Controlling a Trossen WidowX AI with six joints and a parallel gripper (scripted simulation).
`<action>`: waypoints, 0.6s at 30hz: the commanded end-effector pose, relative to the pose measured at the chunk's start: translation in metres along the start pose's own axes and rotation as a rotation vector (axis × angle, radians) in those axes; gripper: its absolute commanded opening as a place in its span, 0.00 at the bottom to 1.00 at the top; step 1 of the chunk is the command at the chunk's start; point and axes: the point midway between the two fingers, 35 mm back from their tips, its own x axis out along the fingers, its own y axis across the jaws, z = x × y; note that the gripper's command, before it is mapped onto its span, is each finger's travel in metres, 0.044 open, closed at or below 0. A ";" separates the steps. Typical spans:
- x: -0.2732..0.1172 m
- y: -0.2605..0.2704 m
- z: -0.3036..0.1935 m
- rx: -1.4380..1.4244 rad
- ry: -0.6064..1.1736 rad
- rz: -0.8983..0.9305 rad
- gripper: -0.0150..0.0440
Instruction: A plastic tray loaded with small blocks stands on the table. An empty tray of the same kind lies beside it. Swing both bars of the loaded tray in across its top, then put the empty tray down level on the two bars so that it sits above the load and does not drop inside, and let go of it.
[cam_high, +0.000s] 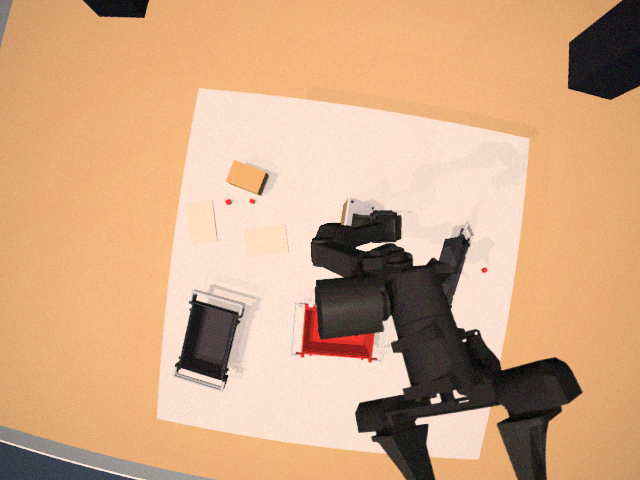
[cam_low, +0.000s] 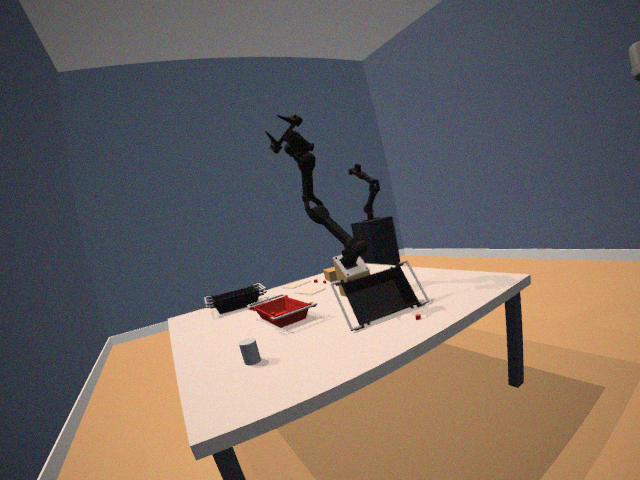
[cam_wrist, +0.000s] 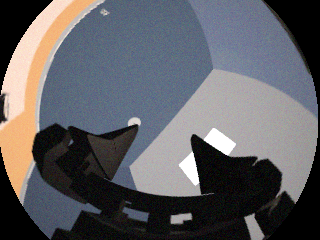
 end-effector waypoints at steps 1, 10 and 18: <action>0.000 0.000 0.000 0.000 0.000 0.000 0.89; -0.002 -0.012 0.006 -0.048 -0.003 -0.021 0.49; -0.024 -0.112 0.074 -0.486 -0.023 -0.207 0.40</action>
